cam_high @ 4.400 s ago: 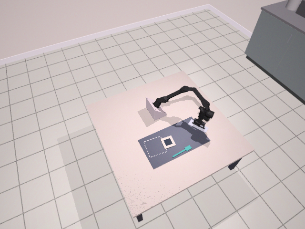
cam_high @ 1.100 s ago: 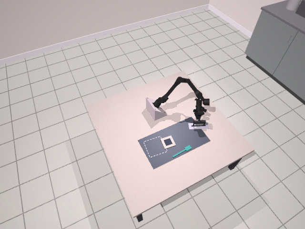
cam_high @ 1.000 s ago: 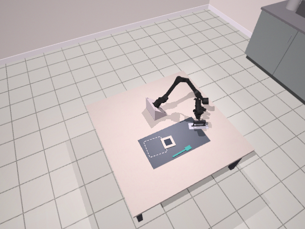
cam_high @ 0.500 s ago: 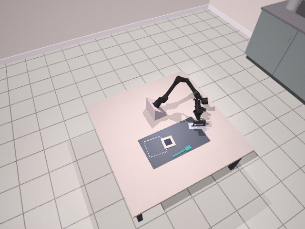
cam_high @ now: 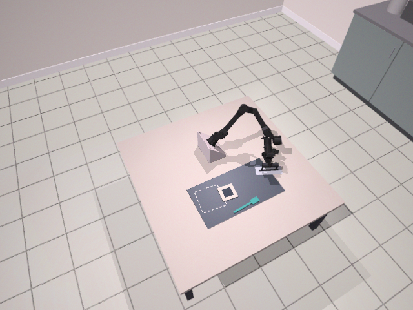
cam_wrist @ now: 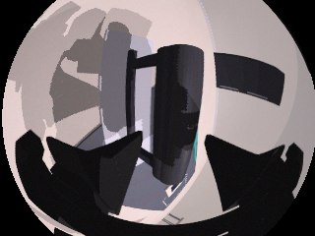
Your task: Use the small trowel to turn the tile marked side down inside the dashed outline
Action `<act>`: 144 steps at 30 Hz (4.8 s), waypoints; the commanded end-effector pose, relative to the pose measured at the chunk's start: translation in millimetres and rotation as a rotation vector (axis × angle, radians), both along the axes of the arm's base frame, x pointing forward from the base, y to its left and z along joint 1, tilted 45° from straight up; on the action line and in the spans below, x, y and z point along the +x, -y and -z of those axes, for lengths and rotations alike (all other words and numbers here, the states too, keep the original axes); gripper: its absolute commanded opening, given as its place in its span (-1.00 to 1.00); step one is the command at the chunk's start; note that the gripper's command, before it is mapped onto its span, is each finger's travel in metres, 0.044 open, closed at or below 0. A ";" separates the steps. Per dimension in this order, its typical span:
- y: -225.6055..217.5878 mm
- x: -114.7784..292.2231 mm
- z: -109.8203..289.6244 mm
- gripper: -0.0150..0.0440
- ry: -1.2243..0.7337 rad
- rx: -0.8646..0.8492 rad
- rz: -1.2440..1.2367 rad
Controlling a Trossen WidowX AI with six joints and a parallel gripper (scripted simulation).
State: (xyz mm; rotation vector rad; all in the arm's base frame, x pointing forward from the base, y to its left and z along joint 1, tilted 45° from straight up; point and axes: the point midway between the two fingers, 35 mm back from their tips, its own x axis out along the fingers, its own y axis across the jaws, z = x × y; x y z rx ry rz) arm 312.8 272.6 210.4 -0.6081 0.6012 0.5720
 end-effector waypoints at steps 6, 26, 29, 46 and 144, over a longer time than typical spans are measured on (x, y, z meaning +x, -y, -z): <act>-4.9 10.2 16.1 0.53 -0.009 -0.009 -0.006; -7.4 17.2 23.7 -0.12 -0.009 -0.010 -0.006; -7.4 17.2 23.7 -0.19 -0.009 -0.010 -0.006; 7.2 19.9 7.8 -0.49 -0.008 -0.009 -0.006; 160.7 88.7 188.3 -0.49 0.227 0.099 -0.210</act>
